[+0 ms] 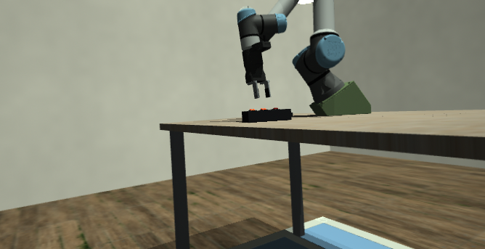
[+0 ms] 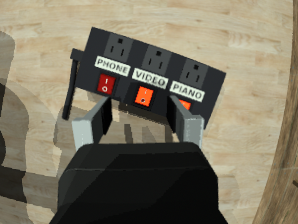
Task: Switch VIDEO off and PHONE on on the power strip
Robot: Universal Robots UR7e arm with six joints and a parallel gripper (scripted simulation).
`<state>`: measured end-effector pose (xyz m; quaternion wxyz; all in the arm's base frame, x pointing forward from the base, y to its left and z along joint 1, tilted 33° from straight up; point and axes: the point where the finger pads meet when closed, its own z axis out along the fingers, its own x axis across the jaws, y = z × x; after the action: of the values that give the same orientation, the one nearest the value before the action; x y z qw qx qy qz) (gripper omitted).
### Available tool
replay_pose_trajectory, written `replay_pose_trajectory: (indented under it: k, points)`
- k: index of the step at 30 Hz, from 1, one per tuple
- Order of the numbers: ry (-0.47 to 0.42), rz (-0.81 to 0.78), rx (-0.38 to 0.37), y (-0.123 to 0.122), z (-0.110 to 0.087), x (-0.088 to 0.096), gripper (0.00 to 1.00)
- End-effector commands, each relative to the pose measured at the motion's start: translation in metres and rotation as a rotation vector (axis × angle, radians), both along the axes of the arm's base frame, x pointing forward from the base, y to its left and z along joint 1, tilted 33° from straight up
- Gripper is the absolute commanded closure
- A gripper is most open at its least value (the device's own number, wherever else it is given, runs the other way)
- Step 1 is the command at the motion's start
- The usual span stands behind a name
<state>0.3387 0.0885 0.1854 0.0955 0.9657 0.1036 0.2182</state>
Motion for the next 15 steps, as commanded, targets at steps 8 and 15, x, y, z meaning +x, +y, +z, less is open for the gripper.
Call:
replay_pose_trajectory:
  k: [8, 15]
  points:
    - [-0.075, -0.092, -0.044, 0.016, 0.056, -0.045, 0.0]
    - [-0.077, -0.095, -0.045, 0.016, 0.058, -0.047, 0.0]
